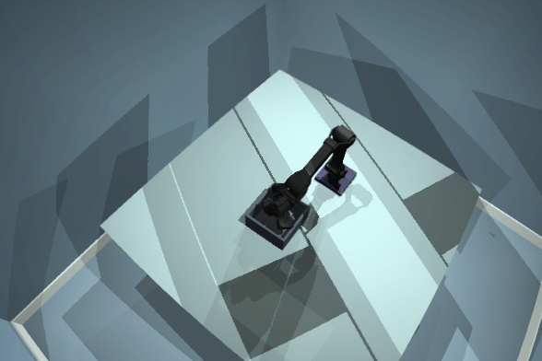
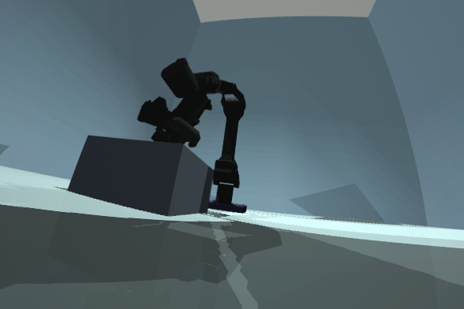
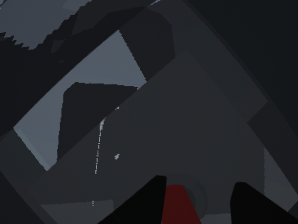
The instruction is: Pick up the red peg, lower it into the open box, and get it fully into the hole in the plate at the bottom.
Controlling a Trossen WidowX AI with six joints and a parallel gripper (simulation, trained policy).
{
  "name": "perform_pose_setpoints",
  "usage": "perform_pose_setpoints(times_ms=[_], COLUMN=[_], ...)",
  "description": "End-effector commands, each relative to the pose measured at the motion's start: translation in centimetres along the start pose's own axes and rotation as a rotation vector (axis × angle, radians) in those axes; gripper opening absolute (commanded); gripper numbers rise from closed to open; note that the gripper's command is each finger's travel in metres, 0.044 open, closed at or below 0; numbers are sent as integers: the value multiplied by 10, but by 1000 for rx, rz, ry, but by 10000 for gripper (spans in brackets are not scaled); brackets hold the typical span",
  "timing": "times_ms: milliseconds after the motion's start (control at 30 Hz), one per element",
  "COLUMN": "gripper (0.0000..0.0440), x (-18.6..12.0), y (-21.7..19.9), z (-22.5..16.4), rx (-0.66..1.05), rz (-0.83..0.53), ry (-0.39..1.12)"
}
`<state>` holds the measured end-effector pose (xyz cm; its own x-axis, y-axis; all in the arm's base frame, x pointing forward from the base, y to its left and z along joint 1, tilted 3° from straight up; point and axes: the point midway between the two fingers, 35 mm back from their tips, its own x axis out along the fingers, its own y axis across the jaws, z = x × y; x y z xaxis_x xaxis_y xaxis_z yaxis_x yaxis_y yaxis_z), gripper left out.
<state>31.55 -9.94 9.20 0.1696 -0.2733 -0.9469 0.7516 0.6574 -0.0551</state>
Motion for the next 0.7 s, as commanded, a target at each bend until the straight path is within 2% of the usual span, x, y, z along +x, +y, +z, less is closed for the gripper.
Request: perform_pose_setpoints(times_ms=[0, 400, 667], gripper=[175, 190, 391], x=[9, -14, -19], y=[4, 21, 32], z=[-2, 31, 41], rx=[-48, -101, -87], rz=[17, 79, 81], ry=[44, 28, 76])
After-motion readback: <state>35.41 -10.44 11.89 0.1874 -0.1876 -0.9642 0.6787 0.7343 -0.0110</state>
